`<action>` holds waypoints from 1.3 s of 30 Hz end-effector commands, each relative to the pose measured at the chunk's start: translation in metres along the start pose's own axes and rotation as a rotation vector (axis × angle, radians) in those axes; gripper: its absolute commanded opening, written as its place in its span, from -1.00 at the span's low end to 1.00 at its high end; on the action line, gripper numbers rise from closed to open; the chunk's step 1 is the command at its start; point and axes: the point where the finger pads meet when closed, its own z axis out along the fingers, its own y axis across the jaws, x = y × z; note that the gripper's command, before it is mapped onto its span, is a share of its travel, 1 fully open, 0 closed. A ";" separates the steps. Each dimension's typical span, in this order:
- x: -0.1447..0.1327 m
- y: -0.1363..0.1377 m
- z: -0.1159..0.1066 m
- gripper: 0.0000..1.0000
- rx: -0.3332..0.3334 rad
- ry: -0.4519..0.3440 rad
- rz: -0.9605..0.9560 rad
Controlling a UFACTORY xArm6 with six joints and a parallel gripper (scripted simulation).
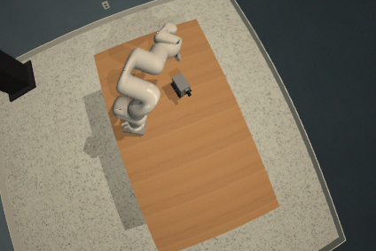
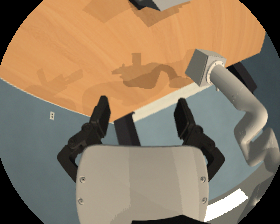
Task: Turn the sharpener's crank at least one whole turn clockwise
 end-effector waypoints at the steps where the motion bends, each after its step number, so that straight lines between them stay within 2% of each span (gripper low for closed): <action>1: 0.039 0.011 -0.008 1.00 0.071 0.009 0.111; 3: 0.039 0.011 -0.008 1.00 0.071 0.009 0.111; 4: 0.063 0.020 -0.010 1.00 0.108 0.016 0.183; 18: 0.161 0.084 -0.013 1.00 0.276 0.065 0.533; 20: 0.161 0.084 -0.013 1.00 0.276 0.065 0.533; 21: 0.179 0.101 -0.012 1.00 0.311 0.080 0.611; 28: 0.215 0.144 -0.007 1.00 0.389 0.121 0.789; 31: 0.227 0.162 -0.004 1.00 0.419 0.139 0.860; 38: 0.229 0.165 -0.004 1.00 0.423 0.142 0.870; 39: 0.229 0.165 -0.004 -1.00 0.423 0.142 0.870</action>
